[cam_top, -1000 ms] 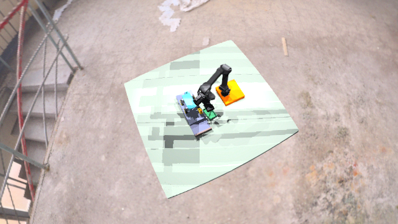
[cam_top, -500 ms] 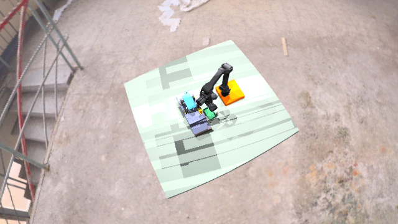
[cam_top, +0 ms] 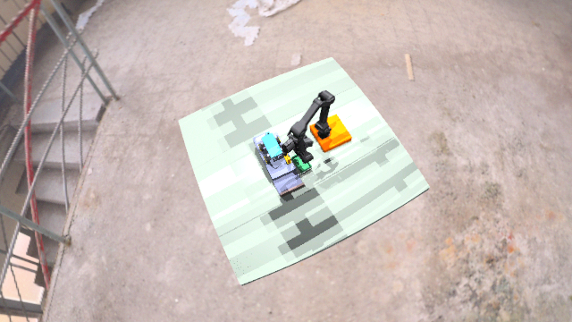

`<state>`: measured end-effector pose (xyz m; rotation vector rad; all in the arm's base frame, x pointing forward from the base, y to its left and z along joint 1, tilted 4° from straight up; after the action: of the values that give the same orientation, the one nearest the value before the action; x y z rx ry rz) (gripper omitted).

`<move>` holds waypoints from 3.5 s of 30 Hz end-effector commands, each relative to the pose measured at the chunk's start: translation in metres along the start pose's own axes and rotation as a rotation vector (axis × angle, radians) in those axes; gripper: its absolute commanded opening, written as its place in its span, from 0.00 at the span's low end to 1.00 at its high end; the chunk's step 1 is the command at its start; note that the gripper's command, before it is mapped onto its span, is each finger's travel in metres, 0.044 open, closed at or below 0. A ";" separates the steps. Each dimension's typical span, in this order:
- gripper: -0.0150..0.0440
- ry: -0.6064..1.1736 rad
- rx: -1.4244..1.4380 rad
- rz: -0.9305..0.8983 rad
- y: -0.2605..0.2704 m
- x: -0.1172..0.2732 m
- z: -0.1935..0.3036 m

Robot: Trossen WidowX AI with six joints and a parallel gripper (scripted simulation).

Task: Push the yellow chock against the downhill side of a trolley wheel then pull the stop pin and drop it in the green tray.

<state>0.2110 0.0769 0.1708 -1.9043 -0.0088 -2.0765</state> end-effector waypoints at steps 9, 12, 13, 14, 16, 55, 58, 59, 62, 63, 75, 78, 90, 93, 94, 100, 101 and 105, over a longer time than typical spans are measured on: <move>0.25 -0.008 -0.006 0.012 -0.010 -0.028 0.001; 0.39 -0.008 -0.006 0.012 -0.009 -0.028 0.001; 0.43 -0.008 -0.006 0.012 -0.008 -0.028 0.001; 0.48 -0.008 -0.006 0.011 -0.008 -0.028 0.000; 0.57 -0.008 -0.006 0.011 -0.006 -0.027 0.000; 0.58 -0.009 -0.006 0.009 0.021 -0.032 -0.004; 0.58 -0.009 -0.006 0.009 0.023 -0.033 -0.004; 0.58 -0.009 -0.006 0.008 0.023 -0.033 -0.004; 0.58 -0.009 -0.006 0.008 0.025 -0.034 -0.004; 0.58 -0.009 -0.006 0.008 0.025 -0.034 -0.005; 0.58 -0.009 -0.006 0.008 0.033 -0.037 -0.006; 0.58 -0.009 -0.006 0.008 0.034 -0.038 -0.006; 0.58 -0.009 -0.006 0.007 0.039 -0.043 -0.008; 0.58 -0.009 -0.006 0.007 0.039 -0.044 -0.008; 0.58 -0.009 -0.006 0.007 0.039 -0.044 -0.008; 0.58 -0.009 -0.006 0.007 0.039 -0.047 -0.009; 0.58 -0.009 -0.006 0.007 0.039 -0.047 -0.009; 0.58 -0.009 -0.006 0.007 0.039 -0.047 -0.009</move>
<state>0.2141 0.0479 0.1172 -1.9174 0.0025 -2.0728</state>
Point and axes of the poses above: the point midway between the two fingers, 35 mm back from their tips, its own x axis back along the fingers, its own y axis across the jaws, z = x × y, the point moved 8 cm from there along x, back along the fingers, and after that the axes turned 11 degrees about x, right-handed, at the moved point
